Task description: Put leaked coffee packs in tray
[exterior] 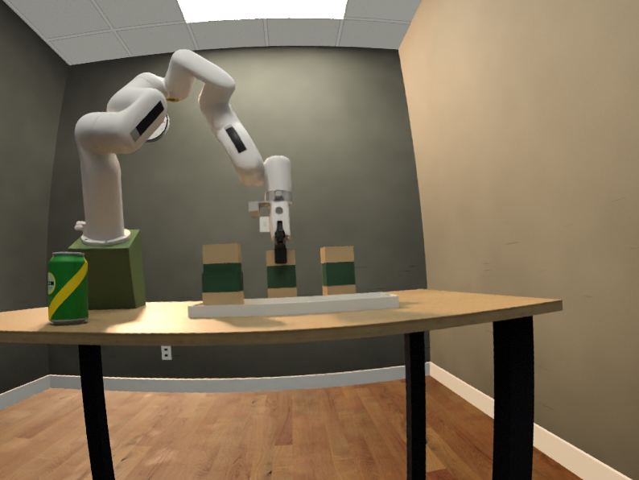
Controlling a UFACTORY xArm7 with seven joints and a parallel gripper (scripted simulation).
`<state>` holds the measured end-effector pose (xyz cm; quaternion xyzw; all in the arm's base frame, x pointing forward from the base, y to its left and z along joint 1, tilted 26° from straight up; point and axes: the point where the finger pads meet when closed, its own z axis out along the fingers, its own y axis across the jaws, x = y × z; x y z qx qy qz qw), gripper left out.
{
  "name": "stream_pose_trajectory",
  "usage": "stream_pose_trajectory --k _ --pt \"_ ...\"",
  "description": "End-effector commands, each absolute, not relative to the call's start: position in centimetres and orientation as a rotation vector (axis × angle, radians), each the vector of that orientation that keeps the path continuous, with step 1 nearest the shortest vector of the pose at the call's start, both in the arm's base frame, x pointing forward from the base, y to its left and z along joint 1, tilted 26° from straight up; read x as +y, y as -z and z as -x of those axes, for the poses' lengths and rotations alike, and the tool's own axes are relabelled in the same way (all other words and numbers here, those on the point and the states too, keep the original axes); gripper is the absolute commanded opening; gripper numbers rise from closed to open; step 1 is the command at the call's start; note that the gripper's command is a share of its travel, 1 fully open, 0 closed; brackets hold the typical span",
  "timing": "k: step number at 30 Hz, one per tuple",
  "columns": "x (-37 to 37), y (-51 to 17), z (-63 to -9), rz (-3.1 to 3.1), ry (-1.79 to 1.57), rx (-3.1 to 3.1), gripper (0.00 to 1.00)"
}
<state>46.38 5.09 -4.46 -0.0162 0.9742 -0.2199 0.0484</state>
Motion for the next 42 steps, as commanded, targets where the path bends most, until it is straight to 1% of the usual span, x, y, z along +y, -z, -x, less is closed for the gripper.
stream_pose_trajectory --k 1,19,20,42 --pt "5.04 4.79 -46.59 0.051 0.666 2.967 0.85" --pt "4.95 4.98 -46.62 0.051 0.666 2.967 0.85" --pt "4.95 4.98 -46.62 0.051 0.666 2.967 0.25" --pt "4.95 4.98 -46.62 0.051 0.666 2.967 0.25"
